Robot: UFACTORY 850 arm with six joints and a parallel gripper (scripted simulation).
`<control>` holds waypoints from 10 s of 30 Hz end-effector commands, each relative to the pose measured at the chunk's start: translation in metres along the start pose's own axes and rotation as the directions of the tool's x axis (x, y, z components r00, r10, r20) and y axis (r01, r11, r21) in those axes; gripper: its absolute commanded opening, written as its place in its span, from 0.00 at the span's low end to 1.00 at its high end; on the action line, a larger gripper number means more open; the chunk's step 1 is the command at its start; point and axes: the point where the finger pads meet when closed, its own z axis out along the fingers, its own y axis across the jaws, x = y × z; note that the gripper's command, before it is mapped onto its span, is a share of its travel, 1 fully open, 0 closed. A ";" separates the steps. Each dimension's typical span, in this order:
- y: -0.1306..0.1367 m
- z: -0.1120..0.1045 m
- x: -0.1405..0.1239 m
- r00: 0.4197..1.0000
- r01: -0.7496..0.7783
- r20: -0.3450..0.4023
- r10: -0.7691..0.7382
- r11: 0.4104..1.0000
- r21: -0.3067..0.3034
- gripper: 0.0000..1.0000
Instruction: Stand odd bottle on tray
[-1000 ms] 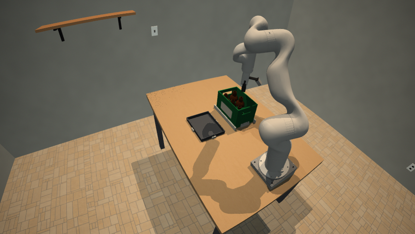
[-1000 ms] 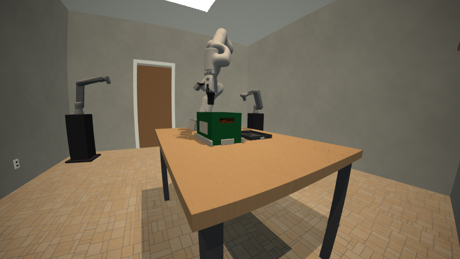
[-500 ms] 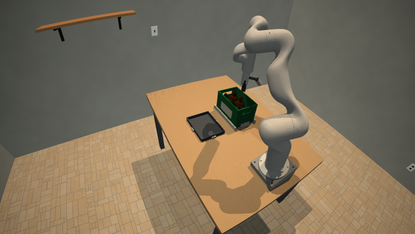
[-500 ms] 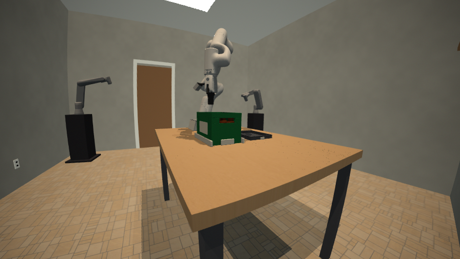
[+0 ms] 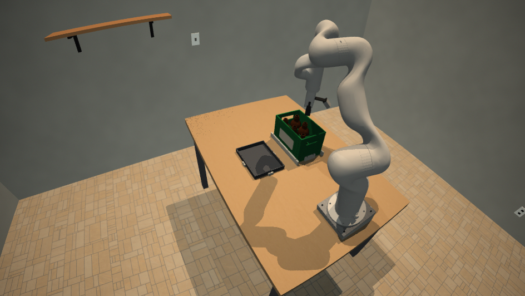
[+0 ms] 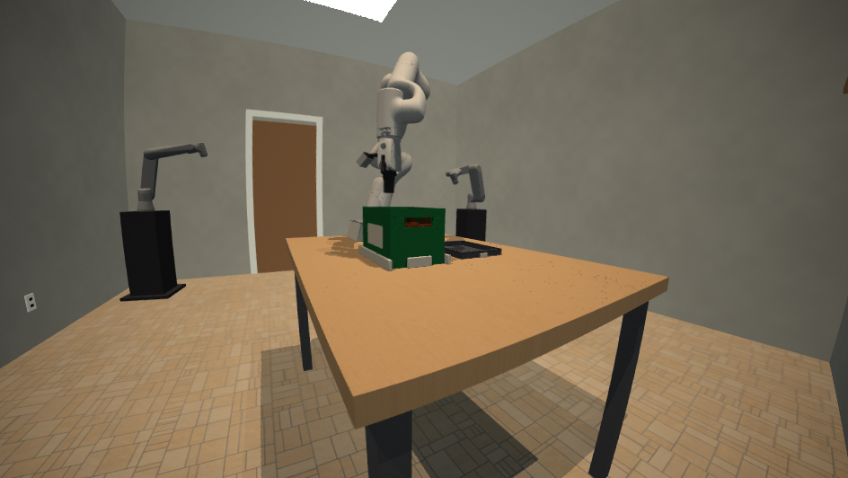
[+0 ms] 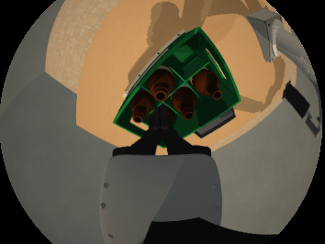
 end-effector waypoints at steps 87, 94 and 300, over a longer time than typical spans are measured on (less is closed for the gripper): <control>-0.002 0.036 -0.003 1.000 0.000 0.001 0.000 1.000 0.002 0.65; -0.002 0.041 -0.003 1.000 0.000 0.001 0.000 1.000 0.002 0.65; -0.003 0.084 -0.004 1.000 0.000 0.001 0.000 1.000 0.002 0.65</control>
